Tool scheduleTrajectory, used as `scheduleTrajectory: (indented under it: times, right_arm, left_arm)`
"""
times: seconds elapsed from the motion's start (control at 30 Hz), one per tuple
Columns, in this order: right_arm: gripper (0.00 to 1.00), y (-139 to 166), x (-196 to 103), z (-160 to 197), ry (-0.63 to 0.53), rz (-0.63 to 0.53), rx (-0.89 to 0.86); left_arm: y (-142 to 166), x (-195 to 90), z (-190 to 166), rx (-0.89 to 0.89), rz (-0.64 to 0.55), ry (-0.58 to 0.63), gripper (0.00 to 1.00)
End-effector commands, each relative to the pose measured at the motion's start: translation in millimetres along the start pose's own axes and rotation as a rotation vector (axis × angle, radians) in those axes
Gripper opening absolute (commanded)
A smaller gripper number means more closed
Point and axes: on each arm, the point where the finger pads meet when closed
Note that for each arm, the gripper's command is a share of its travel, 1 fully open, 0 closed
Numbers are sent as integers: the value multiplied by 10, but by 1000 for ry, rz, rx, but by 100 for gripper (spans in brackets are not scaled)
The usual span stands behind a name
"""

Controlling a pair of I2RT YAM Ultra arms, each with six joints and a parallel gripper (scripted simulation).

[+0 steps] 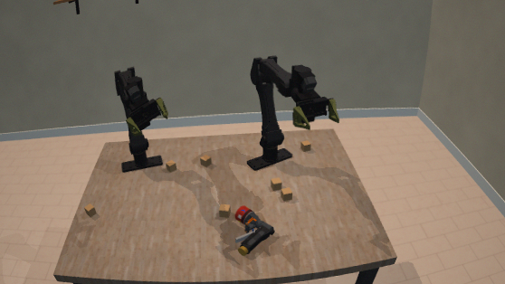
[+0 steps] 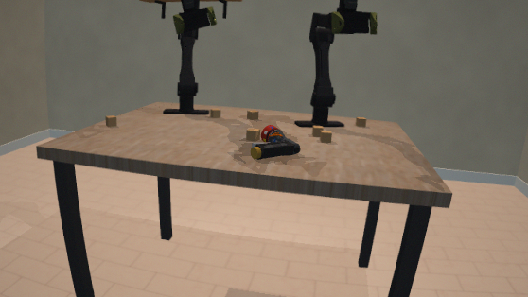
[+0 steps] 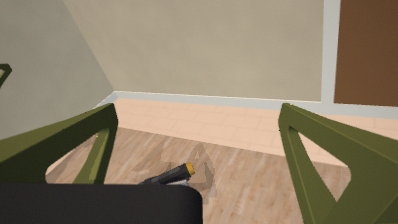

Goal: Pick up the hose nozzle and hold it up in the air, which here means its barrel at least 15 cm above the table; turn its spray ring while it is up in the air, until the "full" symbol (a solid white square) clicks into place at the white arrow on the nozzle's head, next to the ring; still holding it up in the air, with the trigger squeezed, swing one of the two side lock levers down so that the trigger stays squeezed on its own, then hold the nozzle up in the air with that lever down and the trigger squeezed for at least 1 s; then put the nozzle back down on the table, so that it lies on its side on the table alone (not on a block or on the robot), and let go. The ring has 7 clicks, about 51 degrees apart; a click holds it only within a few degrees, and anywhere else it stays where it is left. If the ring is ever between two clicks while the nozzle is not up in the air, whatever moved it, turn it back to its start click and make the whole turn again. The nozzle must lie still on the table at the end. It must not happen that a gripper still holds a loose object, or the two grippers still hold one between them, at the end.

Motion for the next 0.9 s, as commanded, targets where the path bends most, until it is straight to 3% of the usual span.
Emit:
scheduleTrajectory:
  times: [0.0, 0.37, 0.53, 0.6, 0.63, 0.67, 0.77, 0.87]
  right_arm:
    - [100, -103, -51, -69, 39, 3, -80]
    - [100, -486, -363, -599, 255, -40, -310]
    - [100, -514, -390, -652, 273, -41, -319]
    - [100, -300, -220, -633, 236, 11, -285]
    - [100, -530, -349, -531, 225, -56, -274]
    - [100, -624, -417, -545, 236, -84, -272]
    - [100, -607, -399, -564, 240, -79, -271]
    - [100, -406, -331, -684, 263, -32, -265]
  left_arm:
    - [-149, -103, 124, -23, -44, -41, 100]
    - [-72, -570, 783, -111, -72, -274, 100]
    - [-34, -622, 835, -116, -62, -291, 100]
    - [-100, -487, 730, -95, -67, -240, 100]
    - [-263, -611, 725, -84, -113, -244, 100]
    - [-330, -684, 807, -79, -137, -271, 37]
    - [-271, -646, 796, -83, -117, -267, 37]
    - [-141, -553, 831, -95, -78, -278, 37]
Point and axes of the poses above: on each arm, the point where the finger pads meet when closed, its own x axis out along the fingers, its own z axis across the jaws, y = z × x, and after that the axes turned 1 degree about x, right-handed
